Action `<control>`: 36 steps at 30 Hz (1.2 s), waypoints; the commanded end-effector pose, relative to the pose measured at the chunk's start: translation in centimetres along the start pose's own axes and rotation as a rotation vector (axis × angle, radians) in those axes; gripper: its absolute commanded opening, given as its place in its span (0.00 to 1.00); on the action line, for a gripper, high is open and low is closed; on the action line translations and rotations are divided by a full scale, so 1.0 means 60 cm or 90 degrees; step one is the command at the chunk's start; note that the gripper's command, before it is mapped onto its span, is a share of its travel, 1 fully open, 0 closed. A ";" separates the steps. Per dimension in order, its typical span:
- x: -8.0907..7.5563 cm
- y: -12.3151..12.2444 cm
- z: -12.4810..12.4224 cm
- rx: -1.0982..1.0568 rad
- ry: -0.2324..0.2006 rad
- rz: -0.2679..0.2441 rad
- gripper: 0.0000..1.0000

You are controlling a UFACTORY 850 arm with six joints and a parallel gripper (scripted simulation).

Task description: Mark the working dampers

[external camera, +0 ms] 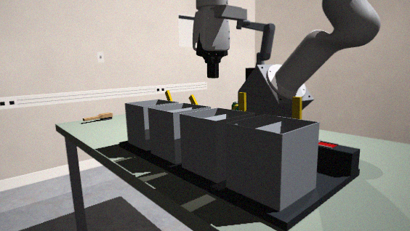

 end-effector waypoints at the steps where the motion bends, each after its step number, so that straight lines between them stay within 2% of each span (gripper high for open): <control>1: 0.001 -0.070 0.010 -0.002 0.000 0.004 0.00; 7: 0.005 -0.156 0.008 -0.002 -0.001 0.011 0.00; 8: 0.006 -0.159 0.008 -0.002 -0.001 0.011 0.00; 36: 0.020 -0.159 0.009 -0.002 -0.001 0.011 0.00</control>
Point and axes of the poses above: the point where the finger pads meet when closed, its own x axis out along the fingers, its own z axis across the jaws, y = z × x, the point moved 4 cm from there along -x, back along the fingers, and after that the axes turned 12 degrees about x, right-handed, at the moved point
